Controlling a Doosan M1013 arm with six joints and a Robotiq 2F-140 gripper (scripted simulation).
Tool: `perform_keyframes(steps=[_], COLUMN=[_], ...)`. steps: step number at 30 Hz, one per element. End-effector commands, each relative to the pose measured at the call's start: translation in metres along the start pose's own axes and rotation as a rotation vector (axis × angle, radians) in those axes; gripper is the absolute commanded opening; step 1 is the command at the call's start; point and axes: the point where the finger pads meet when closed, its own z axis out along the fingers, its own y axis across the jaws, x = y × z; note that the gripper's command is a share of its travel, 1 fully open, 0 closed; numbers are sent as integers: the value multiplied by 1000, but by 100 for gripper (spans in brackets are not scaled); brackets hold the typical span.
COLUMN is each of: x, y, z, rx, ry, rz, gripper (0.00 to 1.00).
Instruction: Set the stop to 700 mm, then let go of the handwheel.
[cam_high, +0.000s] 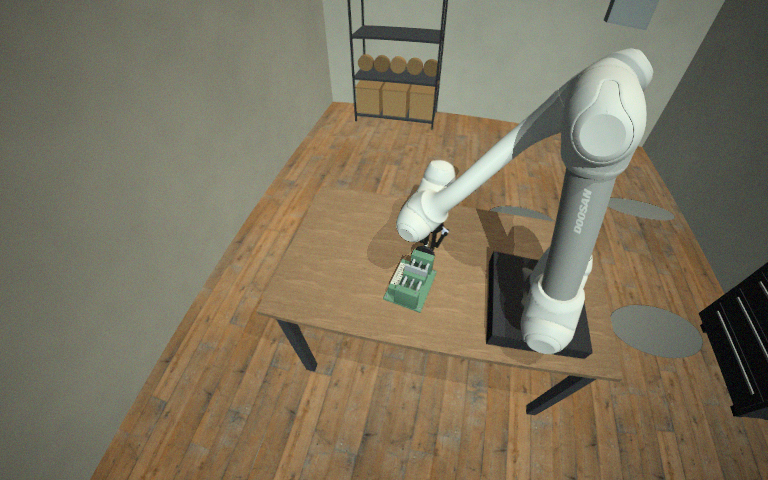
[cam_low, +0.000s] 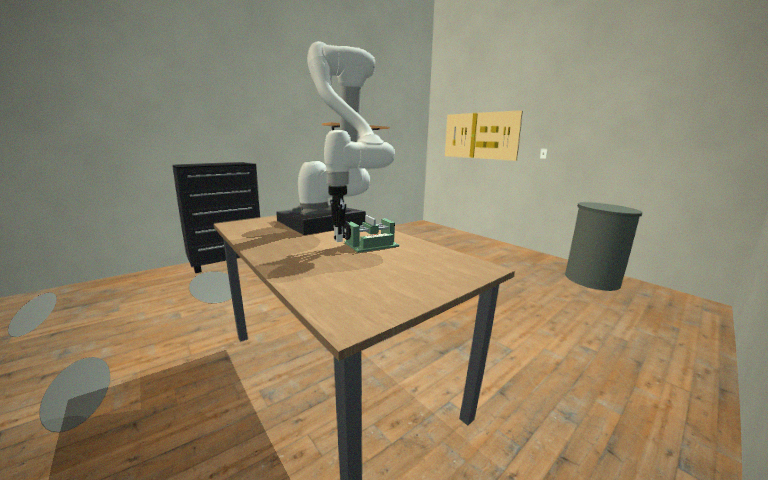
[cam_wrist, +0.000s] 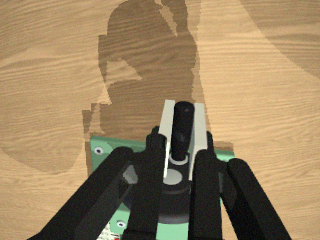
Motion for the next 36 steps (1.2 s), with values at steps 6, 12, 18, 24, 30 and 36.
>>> perform_keyframes(steps=[6,12,18,24,30,36], x=[0,0,0,0,0,0], y=[2,2,4,6,7,10], z=[0,-1,-1,-2,-2,-4], rx=[-1,-1,-1,-1,-1,-1], ry=[0,0,0,0,0,0], rz=[0,0,0,0,0,0], gripper=[4,4,4,4,4,4])
